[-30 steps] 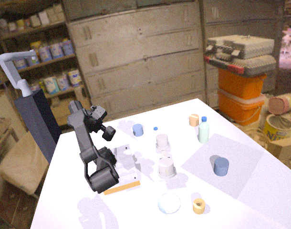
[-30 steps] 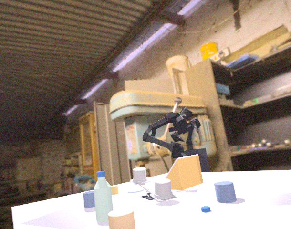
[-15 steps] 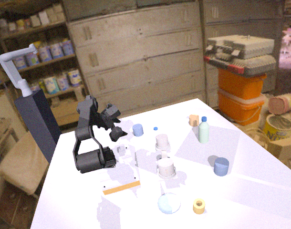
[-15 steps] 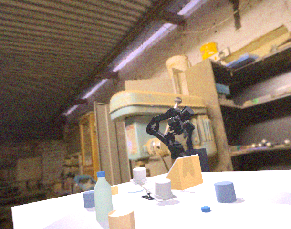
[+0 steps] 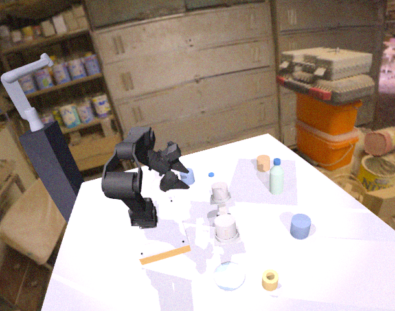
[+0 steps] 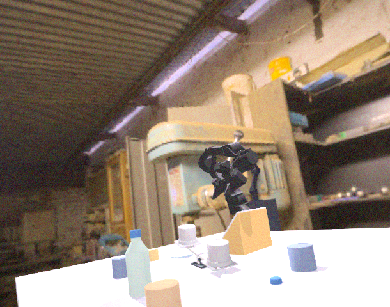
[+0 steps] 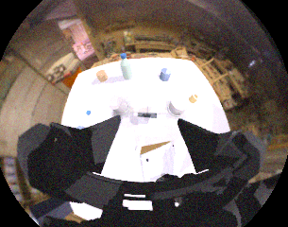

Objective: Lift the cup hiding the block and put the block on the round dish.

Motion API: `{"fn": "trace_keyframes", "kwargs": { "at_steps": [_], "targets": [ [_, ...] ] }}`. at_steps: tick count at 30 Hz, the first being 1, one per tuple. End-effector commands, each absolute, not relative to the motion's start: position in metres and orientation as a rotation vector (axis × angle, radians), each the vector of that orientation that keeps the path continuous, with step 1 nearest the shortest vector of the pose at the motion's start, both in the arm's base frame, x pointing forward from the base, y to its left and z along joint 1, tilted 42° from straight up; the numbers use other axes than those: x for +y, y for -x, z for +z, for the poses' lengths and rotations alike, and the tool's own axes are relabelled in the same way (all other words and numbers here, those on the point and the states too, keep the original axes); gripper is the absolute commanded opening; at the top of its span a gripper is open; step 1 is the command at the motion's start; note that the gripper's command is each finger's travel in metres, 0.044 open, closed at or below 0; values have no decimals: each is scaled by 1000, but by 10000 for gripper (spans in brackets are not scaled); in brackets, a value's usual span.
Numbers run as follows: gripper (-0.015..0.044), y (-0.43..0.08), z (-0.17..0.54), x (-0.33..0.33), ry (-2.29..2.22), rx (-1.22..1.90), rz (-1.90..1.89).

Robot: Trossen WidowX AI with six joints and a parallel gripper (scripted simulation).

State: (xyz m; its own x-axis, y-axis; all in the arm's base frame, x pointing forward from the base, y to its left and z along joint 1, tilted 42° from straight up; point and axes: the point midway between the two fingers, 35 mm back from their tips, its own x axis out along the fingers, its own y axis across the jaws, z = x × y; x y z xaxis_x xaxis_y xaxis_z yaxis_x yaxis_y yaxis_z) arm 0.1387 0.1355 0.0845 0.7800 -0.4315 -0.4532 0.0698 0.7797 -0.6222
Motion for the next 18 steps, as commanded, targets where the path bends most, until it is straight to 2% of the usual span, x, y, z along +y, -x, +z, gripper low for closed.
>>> {"fn": "trace_keyframes", "kwargs": {
  "at_steps": [1, 18],
  "targets": [
    [440, -148, 86, 133, 638, 590, -340],
    [440, -174, 59, 152, 985, 878, -312]
  ]
}}
